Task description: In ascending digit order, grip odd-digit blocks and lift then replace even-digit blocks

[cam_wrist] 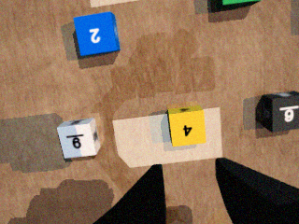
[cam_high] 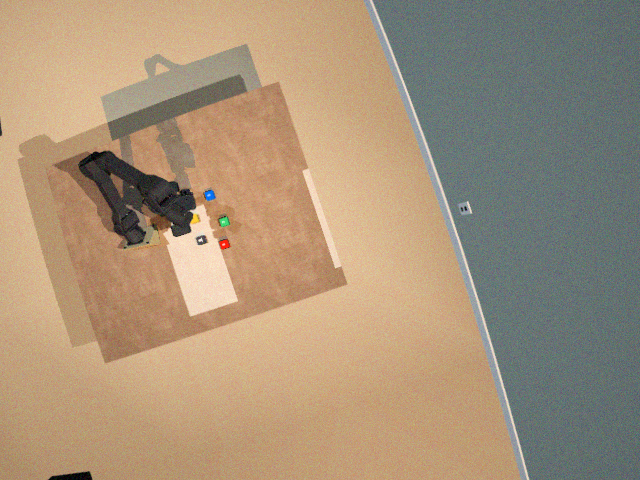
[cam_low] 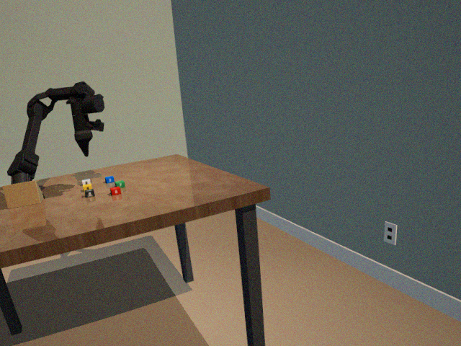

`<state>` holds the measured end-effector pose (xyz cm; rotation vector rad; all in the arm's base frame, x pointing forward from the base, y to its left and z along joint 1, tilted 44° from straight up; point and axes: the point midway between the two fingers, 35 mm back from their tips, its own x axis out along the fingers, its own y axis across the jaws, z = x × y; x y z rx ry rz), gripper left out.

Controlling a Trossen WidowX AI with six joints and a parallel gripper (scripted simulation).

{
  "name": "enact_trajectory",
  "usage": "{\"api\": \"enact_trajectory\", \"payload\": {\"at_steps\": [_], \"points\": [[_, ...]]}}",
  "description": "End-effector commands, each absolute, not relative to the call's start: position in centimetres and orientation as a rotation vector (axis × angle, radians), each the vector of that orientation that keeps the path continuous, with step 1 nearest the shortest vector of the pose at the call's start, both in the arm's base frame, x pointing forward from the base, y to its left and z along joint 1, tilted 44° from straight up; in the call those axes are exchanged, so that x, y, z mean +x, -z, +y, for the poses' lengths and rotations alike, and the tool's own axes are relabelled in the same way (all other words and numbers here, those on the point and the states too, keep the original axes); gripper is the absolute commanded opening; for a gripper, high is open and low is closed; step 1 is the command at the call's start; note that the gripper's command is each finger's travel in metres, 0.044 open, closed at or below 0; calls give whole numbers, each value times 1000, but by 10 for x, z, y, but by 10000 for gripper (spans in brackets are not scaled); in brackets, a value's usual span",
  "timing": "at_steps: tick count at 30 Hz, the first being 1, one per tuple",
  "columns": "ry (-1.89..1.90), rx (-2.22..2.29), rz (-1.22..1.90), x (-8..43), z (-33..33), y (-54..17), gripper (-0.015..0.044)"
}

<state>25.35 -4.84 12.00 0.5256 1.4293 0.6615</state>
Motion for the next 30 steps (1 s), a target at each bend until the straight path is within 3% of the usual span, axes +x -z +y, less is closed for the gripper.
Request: {"api": "enact_trajectory", "payload": {"at_steps": [1,3,14,30], "points": [[-672,510,1422,237,-52,-112,120],[-672,510,1422,237,-52,-112,120],[-674,511,1419,239,4,-55,400],[-674,511,1419,240,18,-40,400]]}}
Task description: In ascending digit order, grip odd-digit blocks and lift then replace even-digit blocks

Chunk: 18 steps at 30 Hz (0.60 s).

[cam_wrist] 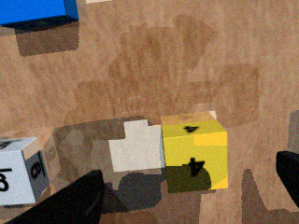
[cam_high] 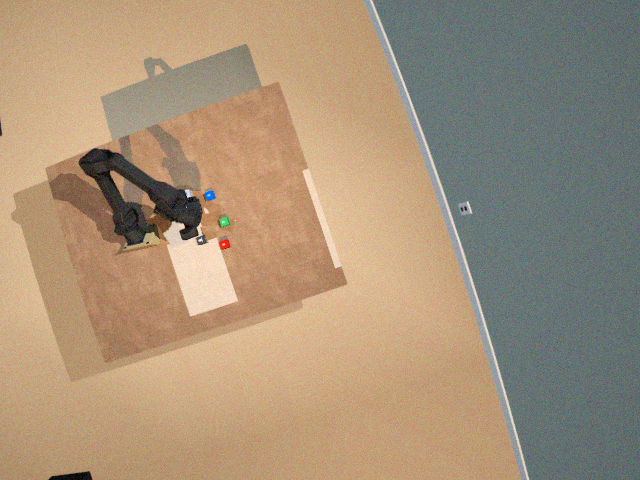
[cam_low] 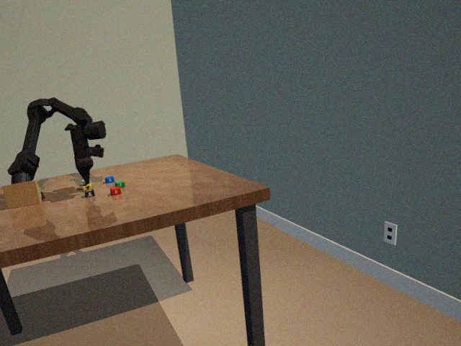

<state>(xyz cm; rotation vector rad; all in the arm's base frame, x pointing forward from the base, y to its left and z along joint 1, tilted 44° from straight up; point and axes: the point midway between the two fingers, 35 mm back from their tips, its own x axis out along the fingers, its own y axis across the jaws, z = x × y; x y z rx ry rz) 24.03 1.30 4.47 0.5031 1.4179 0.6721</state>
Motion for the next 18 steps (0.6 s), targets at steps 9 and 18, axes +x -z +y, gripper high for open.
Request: {"api": "enact_trajectory", "payload": {"at_steps": [9,18], "points": [[-675,512,1418,239,28,-31,400],[-676,512,1418,239,30,-29,242]]}}
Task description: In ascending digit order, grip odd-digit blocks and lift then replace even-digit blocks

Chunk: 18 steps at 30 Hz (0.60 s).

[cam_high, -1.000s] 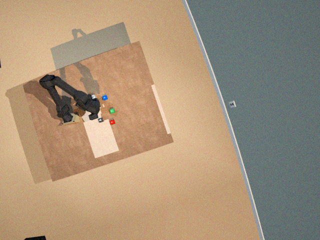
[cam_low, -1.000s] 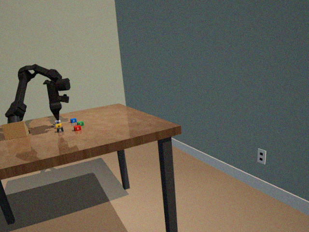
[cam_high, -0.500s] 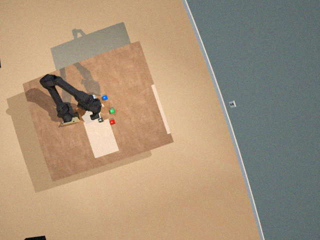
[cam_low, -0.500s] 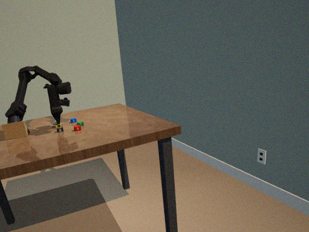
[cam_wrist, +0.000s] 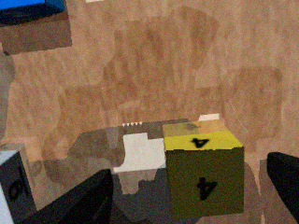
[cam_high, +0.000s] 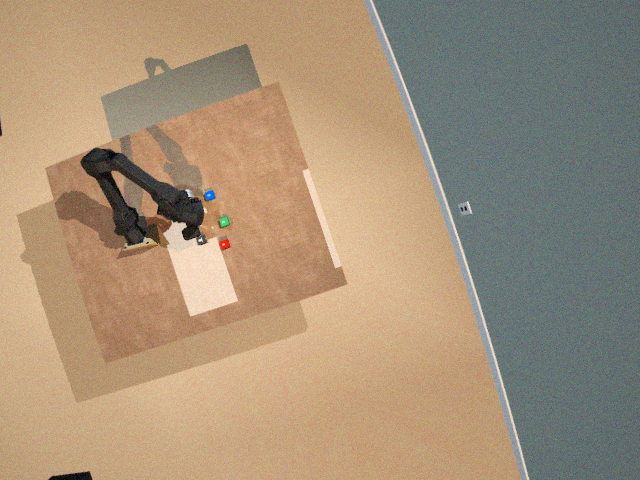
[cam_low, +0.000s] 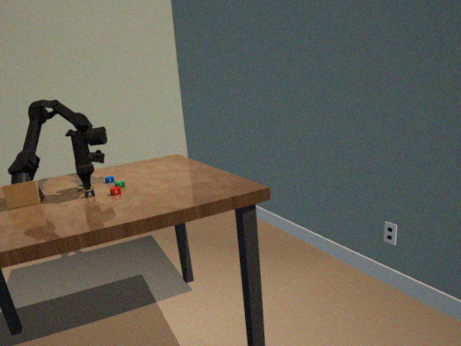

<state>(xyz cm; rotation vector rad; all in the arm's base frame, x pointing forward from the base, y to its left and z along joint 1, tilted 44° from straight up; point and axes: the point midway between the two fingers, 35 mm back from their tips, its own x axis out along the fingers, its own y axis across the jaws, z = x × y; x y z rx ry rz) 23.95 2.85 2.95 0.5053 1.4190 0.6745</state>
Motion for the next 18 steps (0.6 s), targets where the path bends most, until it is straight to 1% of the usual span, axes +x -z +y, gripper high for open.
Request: {"api": "enact_trajectory", "payload": {"at_steps": [1,4,5,18], "points": [[-676,512,1418,239,30,-29,216],[-676,512,1418,239,30,-29,137],[-676,512,1418,239,30,-29,120],[-676,512,1418,239,30,-29,120]]}}
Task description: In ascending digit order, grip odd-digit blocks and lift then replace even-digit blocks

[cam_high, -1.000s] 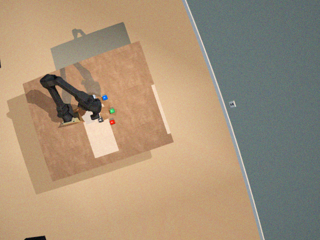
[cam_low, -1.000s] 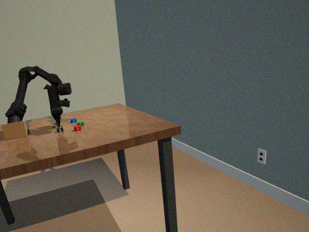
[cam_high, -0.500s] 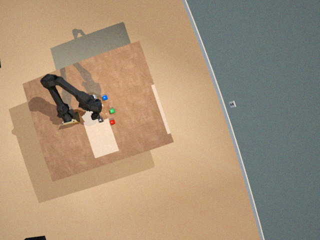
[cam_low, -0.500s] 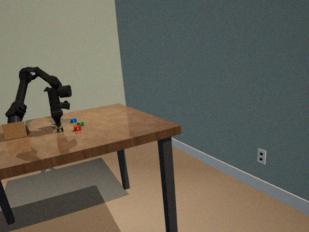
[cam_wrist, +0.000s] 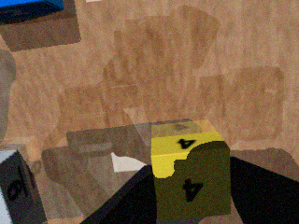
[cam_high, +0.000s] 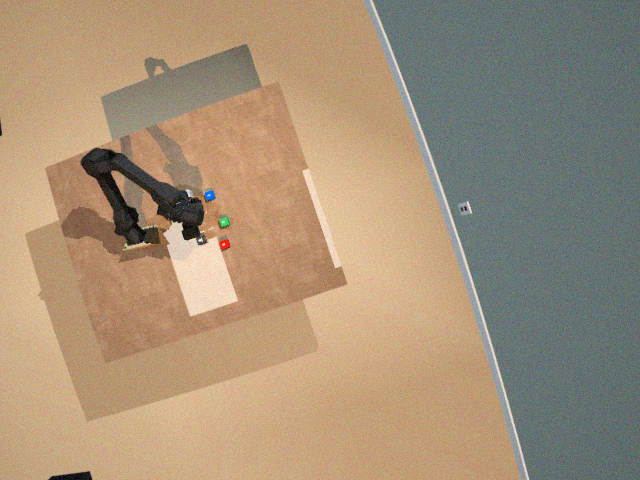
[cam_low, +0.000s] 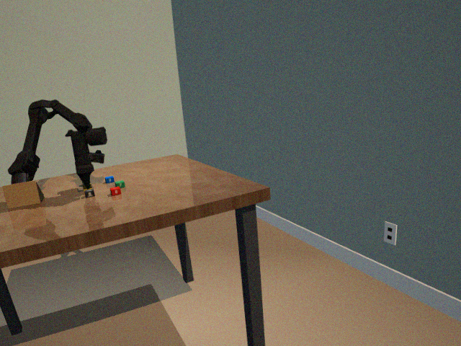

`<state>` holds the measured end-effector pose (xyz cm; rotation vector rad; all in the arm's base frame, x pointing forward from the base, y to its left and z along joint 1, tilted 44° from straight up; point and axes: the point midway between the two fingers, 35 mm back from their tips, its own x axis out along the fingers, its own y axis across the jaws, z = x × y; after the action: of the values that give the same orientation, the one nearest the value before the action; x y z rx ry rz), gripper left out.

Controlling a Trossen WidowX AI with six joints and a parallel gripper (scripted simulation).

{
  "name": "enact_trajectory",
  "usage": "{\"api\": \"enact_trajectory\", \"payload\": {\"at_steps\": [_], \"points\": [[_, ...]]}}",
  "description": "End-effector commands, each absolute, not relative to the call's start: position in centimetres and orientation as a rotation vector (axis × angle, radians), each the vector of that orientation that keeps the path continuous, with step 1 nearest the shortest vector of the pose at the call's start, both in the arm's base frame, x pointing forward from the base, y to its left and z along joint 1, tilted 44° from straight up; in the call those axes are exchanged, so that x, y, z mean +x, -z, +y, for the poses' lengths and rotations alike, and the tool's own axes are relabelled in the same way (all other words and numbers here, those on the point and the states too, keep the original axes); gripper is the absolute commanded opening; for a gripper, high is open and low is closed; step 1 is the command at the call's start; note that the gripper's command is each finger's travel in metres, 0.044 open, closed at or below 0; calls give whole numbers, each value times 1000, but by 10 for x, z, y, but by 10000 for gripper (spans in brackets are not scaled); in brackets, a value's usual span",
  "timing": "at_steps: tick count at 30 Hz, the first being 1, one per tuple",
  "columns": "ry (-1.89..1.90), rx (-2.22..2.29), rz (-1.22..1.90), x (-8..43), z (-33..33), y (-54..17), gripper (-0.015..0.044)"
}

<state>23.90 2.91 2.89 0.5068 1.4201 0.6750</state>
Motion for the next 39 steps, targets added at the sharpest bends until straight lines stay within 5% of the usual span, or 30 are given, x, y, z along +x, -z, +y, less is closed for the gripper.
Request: {"api": "enact_trajectory", "payload": {"at_steps": [1,39], "points": [[-676,512,1418,239,30,-29,120],[-675,512,1418,239,27,-31,120]]}}
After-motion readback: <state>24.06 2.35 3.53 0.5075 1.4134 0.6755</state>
